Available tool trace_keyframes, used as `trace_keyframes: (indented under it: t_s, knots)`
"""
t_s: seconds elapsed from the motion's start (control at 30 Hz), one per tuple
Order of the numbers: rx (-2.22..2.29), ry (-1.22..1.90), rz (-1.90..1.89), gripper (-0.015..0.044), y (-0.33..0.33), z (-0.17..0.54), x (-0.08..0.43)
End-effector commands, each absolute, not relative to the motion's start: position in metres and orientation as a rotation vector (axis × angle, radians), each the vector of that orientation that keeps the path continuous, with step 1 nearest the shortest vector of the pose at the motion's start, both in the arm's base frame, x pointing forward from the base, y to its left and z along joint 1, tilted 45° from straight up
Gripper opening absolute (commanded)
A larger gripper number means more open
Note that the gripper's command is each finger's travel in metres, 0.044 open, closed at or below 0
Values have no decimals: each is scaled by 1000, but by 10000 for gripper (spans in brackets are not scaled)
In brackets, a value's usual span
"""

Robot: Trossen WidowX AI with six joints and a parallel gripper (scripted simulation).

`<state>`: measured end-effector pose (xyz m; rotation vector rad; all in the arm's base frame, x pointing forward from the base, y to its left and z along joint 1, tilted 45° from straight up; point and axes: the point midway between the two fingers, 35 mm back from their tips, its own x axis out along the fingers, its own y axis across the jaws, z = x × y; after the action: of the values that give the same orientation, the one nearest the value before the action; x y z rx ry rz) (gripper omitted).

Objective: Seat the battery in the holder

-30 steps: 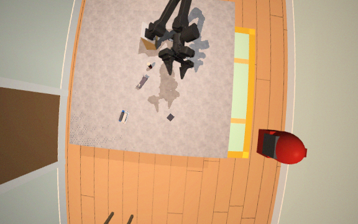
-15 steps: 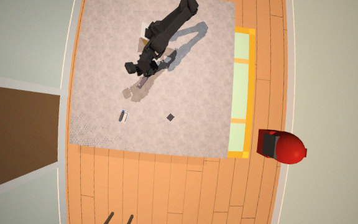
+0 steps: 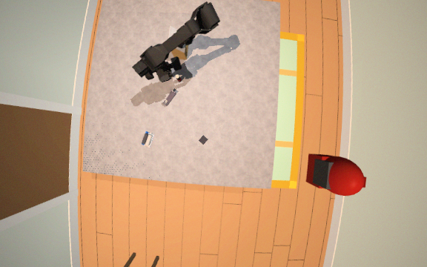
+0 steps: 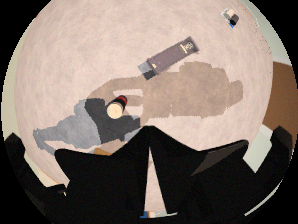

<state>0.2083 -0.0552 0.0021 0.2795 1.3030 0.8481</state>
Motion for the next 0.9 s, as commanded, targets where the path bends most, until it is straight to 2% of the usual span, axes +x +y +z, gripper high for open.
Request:
trace_keyframes:
  t_s: [0.0,0.33,0.87]
  knots:
    - [296,1297,866,0,-53,1,208]
    - [298,1295,868,0,2,-54,209]
    - [298,1296,867,0,16,-41,203]
